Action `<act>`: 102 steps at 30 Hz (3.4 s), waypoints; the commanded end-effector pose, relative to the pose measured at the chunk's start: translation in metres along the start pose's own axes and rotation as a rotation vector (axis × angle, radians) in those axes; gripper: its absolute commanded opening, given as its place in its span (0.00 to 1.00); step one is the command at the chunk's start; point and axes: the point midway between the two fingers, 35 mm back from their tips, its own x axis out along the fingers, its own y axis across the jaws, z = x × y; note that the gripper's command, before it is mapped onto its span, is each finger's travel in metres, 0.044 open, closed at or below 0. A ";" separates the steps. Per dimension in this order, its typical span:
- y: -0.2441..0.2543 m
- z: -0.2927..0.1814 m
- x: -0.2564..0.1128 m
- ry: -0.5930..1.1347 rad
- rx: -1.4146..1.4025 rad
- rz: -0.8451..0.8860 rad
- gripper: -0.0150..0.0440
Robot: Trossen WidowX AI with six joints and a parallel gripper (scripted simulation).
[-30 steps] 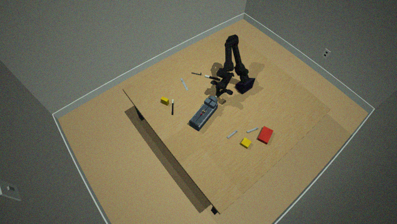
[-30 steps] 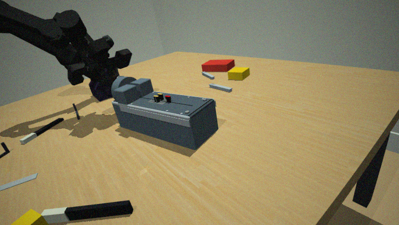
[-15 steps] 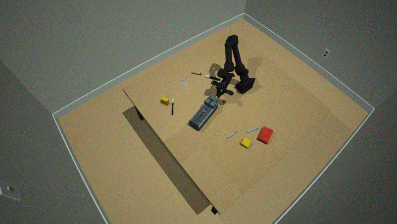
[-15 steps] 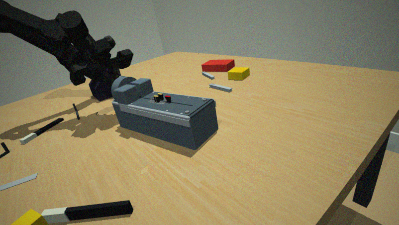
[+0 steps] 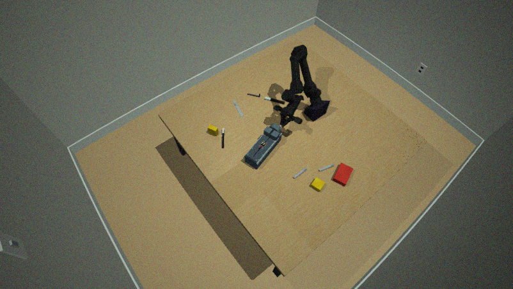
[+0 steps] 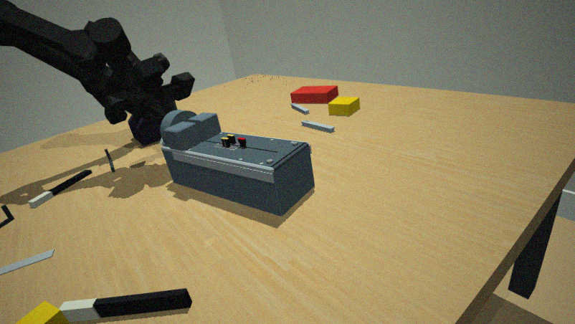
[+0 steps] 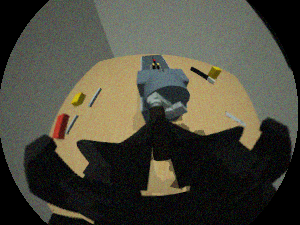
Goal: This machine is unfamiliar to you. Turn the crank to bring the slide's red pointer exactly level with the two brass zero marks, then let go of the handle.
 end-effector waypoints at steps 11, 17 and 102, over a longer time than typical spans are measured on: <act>0.010 -0.010 0.010 0.010 -0.009 0.020 0.25; 0.011 -0.015 0.015 0.010 -0.009 0.019 0.25; -0.032 -0.037 0.038 0.011 -0.012 0.016 0.25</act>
